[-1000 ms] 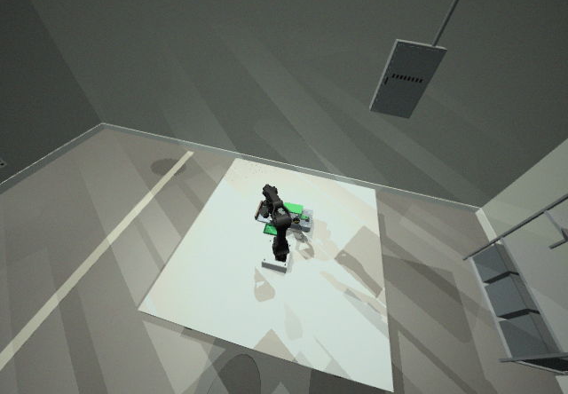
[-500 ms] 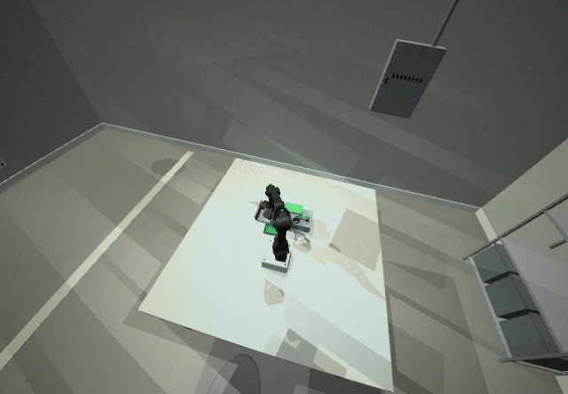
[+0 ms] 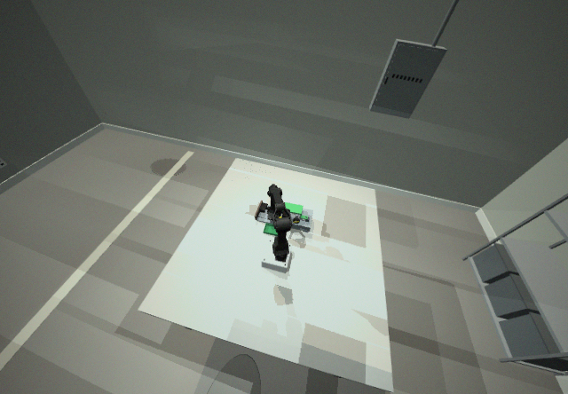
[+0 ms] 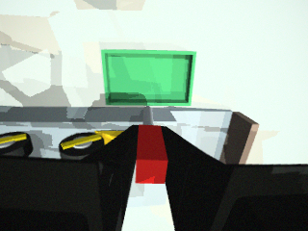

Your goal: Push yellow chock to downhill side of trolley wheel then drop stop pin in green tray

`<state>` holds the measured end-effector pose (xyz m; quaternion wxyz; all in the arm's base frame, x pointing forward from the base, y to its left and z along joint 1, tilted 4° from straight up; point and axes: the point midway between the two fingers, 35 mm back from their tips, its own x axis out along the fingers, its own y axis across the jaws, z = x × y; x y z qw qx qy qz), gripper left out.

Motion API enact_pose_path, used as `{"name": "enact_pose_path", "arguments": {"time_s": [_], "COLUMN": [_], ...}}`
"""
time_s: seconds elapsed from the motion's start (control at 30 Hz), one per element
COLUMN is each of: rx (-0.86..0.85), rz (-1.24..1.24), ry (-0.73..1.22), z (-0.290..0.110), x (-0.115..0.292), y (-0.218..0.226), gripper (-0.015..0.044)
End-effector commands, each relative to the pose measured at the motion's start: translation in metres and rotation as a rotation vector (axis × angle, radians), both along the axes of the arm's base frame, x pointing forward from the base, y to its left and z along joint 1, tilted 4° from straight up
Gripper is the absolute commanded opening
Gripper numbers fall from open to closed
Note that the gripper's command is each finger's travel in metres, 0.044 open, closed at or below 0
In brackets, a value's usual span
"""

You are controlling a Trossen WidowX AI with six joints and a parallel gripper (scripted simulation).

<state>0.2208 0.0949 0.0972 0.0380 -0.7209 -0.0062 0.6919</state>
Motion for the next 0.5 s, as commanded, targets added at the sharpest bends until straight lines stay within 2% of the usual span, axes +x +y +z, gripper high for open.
{"name": "enact_pose_path", "arguments": {"time_s": [0.0,0.47], "rx": [0.009,-0.006], "rz": [0.019,0.059], "ry": [-0.001,0.005], "z": [0.000,-0.023], "x": [0.000,-0.013], "y": [0.000,0.002], "gripper": [0.0000,0.0000]}}
